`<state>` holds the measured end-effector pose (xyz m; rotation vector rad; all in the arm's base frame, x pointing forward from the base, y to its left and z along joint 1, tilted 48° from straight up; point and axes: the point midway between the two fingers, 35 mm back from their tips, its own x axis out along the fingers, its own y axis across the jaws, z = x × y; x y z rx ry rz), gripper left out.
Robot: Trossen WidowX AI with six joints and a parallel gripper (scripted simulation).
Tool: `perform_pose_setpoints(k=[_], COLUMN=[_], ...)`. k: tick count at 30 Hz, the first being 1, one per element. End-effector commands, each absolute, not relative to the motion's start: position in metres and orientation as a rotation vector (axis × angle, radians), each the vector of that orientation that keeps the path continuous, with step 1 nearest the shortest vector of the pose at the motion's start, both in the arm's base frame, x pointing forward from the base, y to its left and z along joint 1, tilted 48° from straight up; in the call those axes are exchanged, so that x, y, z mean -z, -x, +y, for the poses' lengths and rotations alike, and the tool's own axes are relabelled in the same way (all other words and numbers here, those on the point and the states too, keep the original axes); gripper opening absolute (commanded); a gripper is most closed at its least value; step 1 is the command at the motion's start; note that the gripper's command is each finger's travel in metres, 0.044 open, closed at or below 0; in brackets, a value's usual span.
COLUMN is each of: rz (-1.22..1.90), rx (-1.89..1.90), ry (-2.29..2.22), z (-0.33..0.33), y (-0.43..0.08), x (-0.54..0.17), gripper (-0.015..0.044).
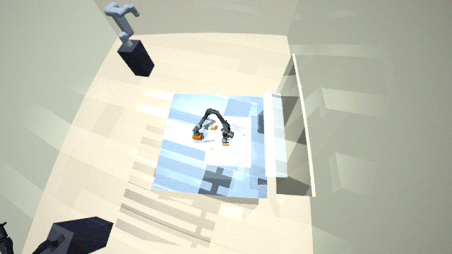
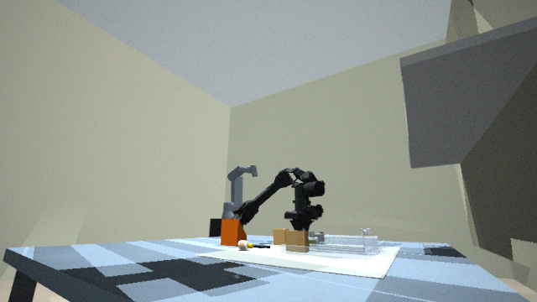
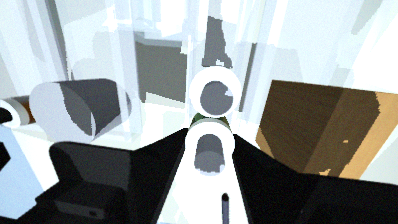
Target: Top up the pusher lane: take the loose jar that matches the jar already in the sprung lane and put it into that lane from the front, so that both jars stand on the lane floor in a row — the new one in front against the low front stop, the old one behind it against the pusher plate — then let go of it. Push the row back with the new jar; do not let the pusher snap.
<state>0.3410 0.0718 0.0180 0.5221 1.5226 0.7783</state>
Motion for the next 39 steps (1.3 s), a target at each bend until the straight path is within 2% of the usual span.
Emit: perform_pose_setpoints(k=[1,39], rz=[1.508,1.508], rx=[-0.783,-0.783], ry=[-0.529,-0.53], z=[0.074,0.0798], y=[-0.3437,-0.338], x=[-0.0183,-0.0124], gripper=[0.0,0.0])
